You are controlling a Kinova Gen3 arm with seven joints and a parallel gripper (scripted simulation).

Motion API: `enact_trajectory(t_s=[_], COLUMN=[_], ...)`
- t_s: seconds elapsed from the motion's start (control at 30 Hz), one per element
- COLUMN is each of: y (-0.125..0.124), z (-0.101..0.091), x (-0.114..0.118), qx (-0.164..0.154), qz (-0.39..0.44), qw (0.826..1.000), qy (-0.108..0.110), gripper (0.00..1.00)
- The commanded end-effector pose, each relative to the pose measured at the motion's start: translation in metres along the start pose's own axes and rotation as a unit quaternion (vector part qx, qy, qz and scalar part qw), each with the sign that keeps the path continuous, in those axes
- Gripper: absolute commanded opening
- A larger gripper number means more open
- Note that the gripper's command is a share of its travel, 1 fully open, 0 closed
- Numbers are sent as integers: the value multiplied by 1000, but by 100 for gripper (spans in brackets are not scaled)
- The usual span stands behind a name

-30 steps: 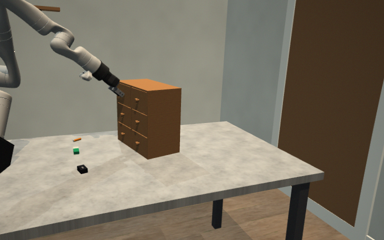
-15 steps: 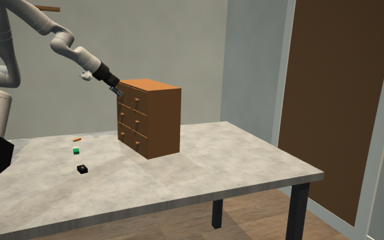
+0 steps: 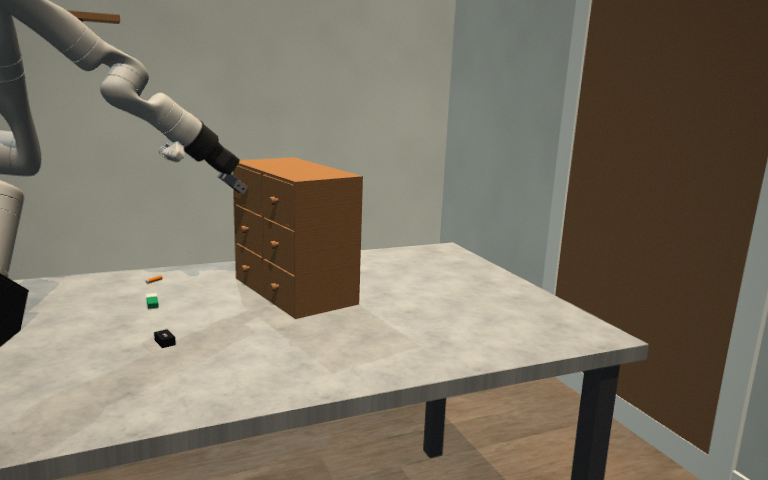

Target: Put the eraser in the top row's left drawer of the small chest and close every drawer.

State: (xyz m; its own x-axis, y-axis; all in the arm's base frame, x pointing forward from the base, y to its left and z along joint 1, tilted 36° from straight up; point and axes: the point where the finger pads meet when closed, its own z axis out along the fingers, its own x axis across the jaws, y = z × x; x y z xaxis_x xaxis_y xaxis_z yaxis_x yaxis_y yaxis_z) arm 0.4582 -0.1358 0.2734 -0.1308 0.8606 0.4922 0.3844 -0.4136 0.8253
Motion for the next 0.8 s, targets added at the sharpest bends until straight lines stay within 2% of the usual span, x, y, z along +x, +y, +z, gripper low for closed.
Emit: enact_trajectory(t_s=[0.0,0.77], y=[2,-7], z=[0,-9], x=[-4,-3], qx=[-1,0], qz=[5,5], qw=[1000,1000], qy=[-6,-6], gripper=[37,37])
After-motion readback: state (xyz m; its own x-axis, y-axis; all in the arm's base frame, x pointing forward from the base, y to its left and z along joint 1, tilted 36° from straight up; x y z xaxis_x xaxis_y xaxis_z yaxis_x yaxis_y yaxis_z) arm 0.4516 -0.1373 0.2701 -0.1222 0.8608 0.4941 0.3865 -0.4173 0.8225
